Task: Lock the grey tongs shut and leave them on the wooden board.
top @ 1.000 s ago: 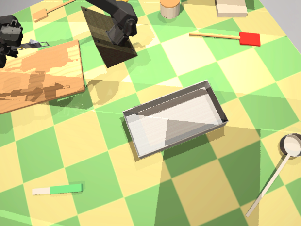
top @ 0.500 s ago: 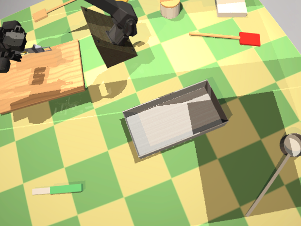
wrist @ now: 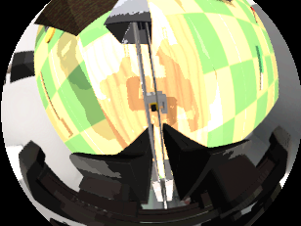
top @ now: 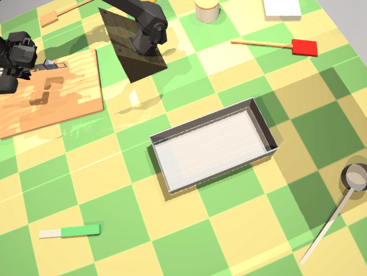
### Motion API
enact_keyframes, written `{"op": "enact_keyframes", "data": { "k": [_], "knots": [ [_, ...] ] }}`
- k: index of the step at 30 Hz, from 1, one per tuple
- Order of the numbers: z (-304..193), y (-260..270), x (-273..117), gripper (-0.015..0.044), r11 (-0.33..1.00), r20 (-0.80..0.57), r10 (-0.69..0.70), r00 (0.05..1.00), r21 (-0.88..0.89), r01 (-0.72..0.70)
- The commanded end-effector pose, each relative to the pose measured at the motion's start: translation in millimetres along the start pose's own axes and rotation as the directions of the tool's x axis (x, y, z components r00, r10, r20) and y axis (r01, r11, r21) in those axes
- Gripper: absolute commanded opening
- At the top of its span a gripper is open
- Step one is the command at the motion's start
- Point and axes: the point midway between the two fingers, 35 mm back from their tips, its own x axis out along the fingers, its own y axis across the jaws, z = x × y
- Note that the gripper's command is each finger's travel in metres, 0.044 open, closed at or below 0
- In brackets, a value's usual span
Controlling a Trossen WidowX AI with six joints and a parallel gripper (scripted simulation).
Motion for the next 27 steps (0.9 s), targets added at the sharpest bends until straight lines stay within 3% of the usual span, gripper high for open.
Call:
{"op": "enact_keyframes", "data": {
  "k": [1,27],
  "knots": [
    [-1,0,7,-0.0150,1.000,-0.003,0.001,1.000,-0.002,-0.001],
    [3,1,49,-0.0150,1.000,-0.003,0.001,1.000,-0.001,-0.001]
  ]
}}
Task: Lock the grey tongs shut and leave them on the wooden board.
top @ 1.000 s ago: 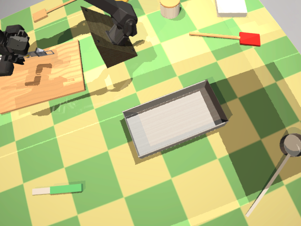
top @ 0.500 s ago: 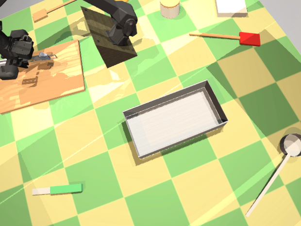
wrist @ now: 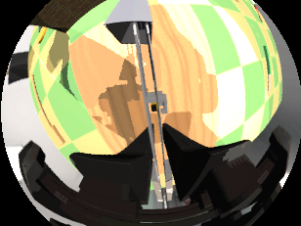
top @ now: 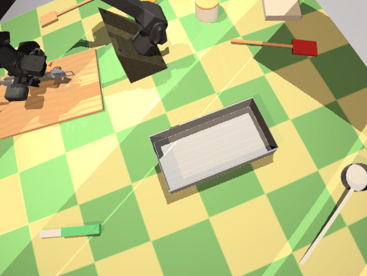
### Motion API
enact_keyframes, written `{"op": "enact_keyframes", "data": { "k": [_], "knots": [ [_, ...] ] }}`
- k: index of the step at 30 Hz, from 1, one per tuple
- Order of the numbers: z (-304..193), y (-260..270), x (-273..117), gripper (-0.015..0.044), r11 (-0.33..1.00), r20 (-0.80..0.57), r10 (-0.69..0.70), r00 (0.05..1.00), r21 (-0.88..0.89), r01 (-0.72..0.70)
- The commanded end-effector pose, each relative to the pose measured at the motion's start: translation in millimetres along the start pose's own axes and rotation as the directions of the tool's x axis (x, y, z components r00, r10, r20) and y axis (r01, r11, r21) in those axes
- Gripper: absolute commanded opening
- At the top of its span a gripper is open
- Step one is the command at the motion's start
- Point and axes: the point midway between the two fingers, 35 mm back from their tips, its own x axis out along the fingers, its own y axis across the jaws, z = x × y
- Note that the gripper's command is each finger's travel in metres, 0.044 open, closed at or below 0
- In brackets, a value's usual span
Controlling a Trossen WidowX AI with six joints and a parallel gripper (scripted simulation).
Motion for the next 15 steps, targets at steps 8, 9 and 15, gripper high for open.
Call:
{"op": "enact_keyframes", "data": {
  "k": [8,9,15],
  "knots": [
    [2,2,17,-0.0150,1.000,-0.004,0.004,1.000,-0.004,-0.004],
    [2,2,17,-0.0150,1.000,-0.004,0.004,1.000,-0.004,-0.004],
    [3,1,16,-0.0071,1.000,0.002,0.001,1.000,0.000,-0.001]
  ]
}}
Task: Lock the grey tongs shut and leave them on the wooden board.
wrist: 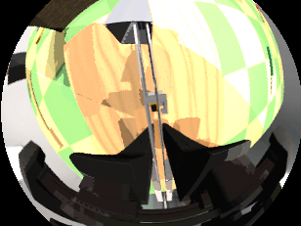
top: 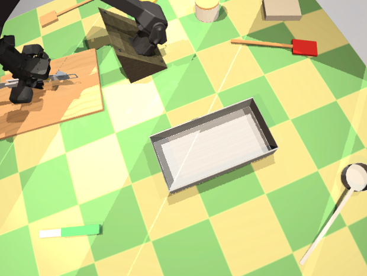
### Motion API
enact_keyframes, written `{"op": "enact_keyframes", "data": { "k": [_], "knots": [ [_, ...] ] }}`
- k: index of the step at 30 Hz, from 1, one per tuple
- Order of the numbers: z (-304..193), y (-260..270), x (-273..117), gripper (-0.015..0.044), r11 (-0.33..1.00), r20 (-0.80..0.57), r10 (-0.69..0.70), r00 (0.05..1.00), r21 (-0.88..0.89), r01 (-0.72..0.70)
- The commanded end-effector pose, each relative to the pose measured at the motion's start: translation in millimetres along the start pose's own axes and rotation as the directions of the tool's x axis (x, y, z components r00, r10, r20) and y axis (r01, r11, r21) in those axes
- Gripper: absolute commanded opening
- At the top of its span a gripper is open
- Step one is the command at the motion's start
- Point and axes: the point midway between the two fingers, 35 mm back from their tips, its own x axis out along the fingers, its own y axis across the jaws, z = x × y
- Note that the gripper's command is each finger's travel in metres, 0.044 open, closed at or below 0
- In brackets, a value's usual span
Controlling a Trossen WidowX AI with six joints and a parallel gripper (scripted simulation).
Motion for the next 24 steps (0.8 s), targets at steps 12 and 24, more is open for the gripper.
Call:
{"op": "enact_keyframes", "data": {
  "k": [12,24],
  "knots": [
    [0.0,0.0,-0.1,0.0244,1.000,0.000,0.000,1.000,0.000,0.000],
    [4.3,1.1,-5.9,0.0440,1.000,0.000,0.000,1.000,0.000,0.000]
  ]
}}
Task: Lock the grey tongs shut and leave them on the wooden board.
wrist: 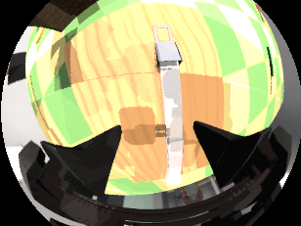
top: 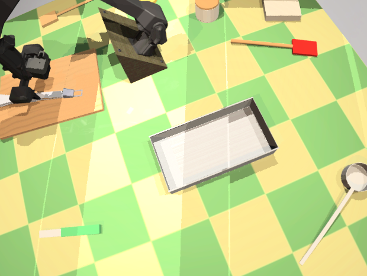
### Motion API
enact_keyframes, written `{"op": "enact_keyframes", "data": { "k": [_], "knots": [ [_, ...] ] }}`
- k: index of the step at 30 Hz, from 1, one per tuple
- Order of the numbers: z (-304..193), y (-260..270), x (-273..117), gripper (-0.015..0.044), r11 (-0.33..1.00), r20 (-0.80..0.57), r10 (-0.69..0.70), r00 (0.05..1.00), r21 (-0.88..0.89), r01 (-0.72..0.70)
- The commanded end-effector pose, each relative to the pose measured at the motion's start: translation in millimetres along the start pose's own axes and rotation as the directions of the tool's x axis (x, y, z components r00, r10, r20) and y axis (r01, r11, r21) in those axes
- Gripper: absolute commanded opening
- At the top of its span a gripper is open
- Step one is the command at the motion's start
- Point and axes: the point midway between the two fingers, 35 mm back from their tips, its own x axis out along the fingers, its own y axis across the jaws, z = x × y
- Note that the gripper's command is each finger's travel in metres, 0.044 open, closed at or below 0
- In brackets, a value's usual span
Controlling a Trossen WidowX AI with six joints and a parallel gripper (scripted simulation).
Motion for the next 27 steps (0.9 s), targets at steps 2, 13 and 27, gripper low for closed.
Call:
{"op": "enact_keyframes", "data": {
  "k": [2,13,27],
  "knots": [
    [14,3,-18,0.0440,1.000,0.000,0.000,1.000,-0.001,0.000],
    [127,32,-104,0.0440,1.000,0.003,0.004,1.000,-0.005,-0.004],
    [142,36,-141,0.0440,1.000,0.000,0.006,1.000,-0.008,-0.006]
  ]
}}
